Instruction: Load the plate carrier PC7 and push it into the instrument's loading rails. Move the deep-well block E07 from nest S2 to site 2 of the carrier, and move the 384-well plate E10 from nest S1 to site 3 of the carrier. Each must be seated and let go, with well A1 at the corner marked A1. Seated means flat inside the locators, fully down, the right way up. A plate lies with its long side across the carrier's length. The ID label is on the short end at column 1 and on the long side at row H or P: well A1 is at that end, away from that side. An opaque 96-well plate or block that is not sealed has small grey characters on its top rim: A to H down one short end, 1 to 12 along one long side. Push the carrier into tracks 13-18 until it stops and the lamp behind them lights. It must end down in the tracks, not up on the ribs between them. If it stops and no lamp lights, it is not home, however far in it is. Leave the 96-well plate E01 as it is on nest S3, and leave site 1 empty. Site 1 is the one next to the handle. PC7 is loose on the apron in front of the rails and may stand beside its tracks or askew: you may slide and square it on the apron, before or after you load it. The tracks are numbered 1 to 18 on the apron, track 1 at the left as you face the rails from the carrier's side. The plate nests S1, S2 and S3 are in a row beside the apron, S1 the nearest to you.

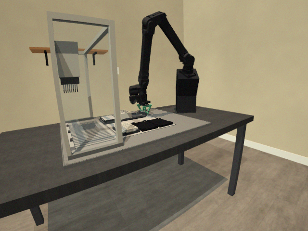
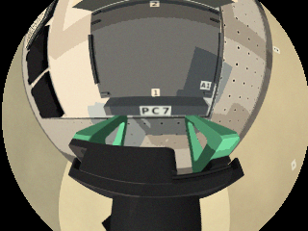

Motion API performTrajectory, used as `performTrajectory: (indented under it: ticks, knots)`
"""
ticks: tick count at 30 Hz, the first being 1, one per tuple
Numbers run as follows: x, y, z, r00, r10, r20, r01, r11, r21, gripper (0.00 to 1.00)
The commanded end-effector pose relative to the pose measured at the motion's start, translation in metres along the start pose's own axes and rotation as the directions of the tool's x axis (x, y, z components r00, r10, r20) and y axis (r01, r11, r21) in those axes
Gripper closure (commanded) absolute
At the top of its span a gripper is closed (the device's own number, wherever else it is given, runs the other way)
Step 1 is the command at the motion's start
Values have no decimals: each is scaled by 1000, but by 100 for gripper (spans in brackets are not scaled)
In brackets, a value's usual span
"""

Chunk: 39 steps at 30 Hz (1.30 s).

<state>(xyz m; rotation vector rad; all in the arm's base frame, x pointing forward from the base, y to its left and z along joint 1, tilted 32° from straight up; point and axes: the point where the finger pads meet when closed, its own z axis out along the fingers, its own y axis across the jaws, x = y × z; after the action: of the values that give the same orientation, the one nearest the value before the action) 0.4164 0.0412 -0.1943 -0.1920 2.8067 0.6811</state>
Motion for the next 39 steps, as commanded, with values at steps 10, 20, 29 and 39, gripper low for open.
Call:
performTrajectory:
  ticks: [10,20,29,39]
  knots:
    - [-56,-5,-20,993,-60,99,58,998,21,20]
    - [-61,-6,-21,993,-66,102,64,998,23,20]
    - [-65,-6,-21,992,-70,103,68,997,23,20]
    - [-68,-6,-22,992,-74,102,72,997,23,20]
